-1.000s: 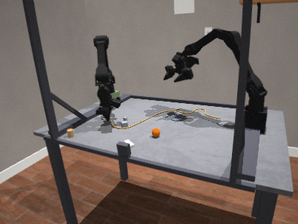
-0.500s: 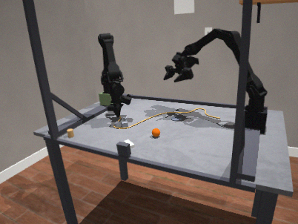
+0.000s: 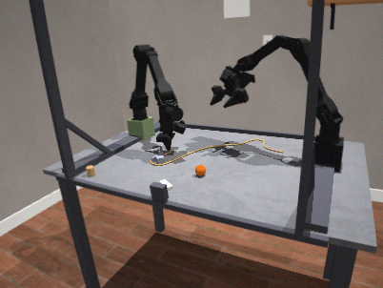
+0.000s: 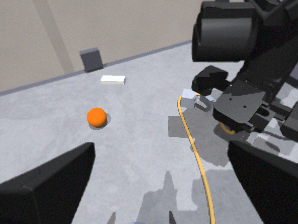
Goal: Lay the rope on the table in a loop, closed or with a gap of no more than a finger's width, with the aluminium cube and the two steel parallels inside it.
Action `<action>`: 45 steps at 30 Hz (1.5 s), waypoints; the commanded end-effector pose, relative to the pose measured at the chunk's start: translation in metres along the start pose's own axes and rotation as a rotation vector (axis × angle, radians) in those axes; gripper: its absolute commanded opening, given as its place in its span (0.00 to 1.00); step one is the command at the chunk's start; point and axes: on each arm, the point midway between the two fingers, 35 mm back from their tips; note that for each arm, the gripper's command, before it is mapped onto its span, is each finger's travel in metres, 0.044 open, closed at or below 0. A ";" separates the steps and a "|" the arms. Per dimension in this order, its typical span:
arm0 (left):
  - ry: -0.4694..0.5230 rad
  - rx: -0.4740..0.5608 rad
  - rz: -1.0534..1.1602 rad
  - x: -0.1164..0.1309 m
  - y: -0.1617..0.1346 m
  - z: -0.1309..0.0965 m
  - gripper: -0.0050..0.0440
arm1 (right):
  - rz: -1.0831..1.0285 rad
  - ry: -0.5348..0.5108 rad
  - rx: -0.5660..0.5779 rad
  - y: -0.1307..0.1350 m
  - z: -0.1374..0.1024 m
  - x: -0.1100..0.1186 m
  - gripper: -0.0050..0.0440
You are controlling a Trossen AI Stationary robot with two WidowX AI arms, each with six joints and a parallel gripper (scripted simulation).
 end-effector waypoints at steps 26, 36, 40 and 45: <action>-0.019 0.036 -0.001 -0.047 -0.139 -0.014 0.00 | -0.016 0.070 0.042 0.015 0.014 -0.025 0.92; -0.017 0.039 -0.001 -0.020 -0.185 -0.015 0.00 | -0.014 0.070 0.040 0.014 0.015 -0.024 0.92; -0.017 0.040 -0.001 -0.015 -0.191 -0.015 0.00 | -0.014 0.070 0.040 0.014 0.015 -0.024 0.92; -0.018 0.042 -0.002 -0.016 -0.191 -0.017 0.00 | -0.014 0.070 0.040 0.014 0.015 -0.024 0.92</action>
Point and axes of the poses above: on each arm, the point midway between the two fingers, 35 mm back from their tips, its own z axis out along the fingers, its own y axis across the jaws, x = y × z, and after that the axes turned 8 degrees about -z, right-handed
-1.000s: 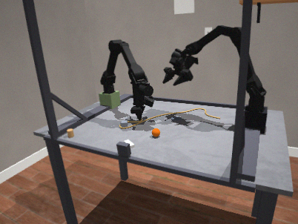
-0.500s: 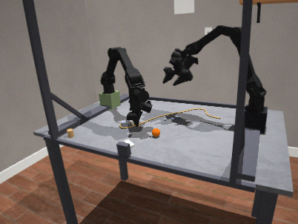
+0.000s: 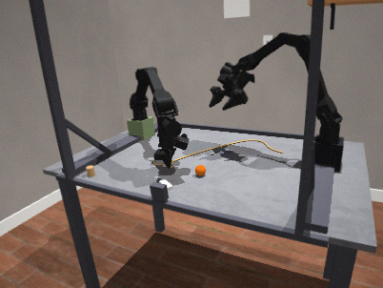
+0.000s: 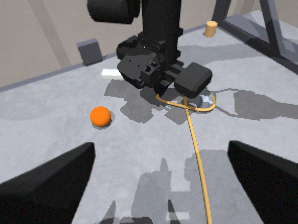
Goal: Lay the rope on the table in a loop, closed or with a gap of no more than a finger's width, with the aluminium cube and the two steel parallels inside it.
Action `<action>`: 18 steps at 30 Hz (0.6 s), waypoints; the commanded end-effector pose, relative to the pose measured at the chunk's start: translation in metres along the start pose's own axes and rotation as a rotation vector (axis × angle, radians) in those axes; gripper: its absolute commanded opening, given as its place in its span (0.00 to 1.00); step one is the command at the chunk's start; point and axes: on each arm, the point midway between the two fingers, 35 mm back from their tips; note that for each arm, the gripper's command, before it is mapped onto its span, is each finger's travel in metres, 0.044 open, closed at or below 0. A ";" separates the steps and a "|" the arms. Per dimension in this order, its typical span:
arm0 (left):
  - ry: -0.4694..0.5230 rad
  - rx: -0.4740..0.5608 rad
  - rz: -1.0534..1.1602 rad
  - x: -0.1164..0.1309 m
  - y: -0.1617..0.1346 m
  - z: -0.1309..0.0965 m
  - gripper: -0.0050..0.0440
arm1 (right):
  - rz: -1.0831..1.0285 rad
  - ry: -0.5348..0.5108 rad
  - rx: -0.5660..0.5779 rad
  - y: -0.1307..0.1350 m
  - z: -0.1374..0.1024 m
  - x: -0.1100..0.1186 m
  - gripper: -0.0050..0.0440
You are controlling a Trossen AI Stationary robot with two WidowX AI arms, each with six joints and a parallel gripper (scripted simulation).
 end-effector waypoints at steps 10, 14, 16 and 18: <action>-0.031 0.078 -0.010 -0.011 -0.014 -0.059 0.42 | -0.028 -0.007 0.024 -0.004 -0.008 -0.010 0.92; -0.031 0.078 -0.010 -0.010 -0.012 -0.075 0.42 | -0.028 -0.007 0.024 -0.004 -0.008 -0.010 0.92; -0.031 0.078 -0.010 -0.010 -0.011 -0.089 0.42 | -0.028 -0.007 0.024 -0.004 -0.008 -0.010 0.92; -0.031 0.078 -0.009 -0.009 -0.011 -0.096 0.42 | -0.028 -0.007 0.024 -0.004 -0.008 -0.010 0.92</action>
Point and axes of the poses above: on each arm, the point midway between the two fingers, 35 mm back from their tips, its own z axis out along the fingers, its own y axis across the jaws, x = y × z, and after that the axes turned 8 degrees about -z, right-handed
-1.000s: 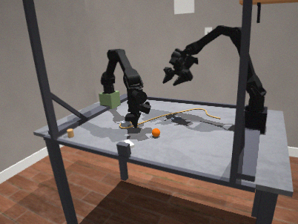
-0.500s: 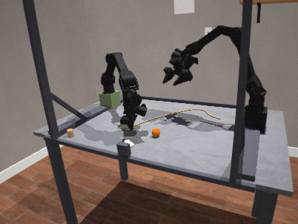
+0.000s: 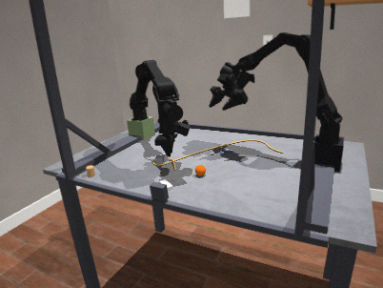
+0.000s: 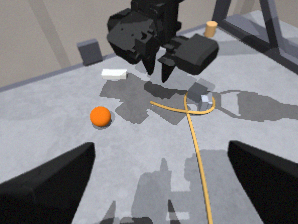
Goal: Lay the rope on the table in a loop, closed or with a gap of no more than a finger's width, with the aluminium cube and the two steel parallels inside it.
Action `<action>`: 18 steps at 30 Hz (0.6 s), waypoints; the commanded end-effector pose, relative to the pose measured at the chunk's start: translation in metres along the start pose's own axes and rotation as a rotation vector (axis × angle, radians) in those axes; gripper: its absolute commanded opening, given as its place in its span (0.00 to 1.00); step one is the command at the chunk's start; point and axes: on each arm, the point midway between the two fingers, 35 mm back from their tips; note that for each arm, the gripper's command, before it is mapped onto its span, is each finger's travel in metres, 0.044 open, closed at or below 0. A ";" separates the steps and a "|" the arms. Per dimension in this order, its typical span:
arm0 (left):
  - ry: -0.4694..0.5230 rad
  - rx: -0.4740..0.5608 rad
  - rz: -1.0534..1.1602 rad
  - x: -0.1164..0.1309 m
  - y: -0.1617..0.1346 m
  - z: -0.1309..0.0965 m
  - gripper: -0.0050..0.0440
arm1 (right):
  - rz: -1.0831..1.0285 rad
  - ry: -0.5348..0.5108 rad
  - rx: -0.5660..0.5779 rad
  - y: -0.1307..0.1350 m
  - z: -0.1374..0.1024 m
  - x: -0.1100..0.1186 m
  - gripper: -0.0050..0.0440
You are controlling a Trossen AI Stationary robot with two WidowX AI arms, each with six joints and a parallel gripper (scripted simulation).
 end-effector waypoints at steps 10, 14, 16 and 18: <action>-0.020 0.050 0.004 -0.001 -0.009 -0.034 0.42 | -0.028 -0.007 0.024 -0.004 -0.008 -0.010 0.92; -0.017 0.042 0.003 -0.001 -0.007 -0.031 0.42 | -0.028 -0.007 0.024 -0.004 -0.008 -0.010 0.92; -0.017 0.042 0.003 -0.001 -0.007 -0.031 0.42 | -0.028 -0.007 0.024 -0.004 -0.008 -0.010 0.92; -0.017 0.042 0.003 -0.001 -0.007 -0.031 0.42 | -0.028 -0.007 0.024 -0.004 -0.008 -0.010 0.92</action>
Point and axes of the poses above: on each arm, the point midway between the two fingers, 35 mm back from their tips, its own z axis out along the fingers, its own y axis across the jaws, x = y × z, and after that the axes turned 8 degrees about -z, right-handed
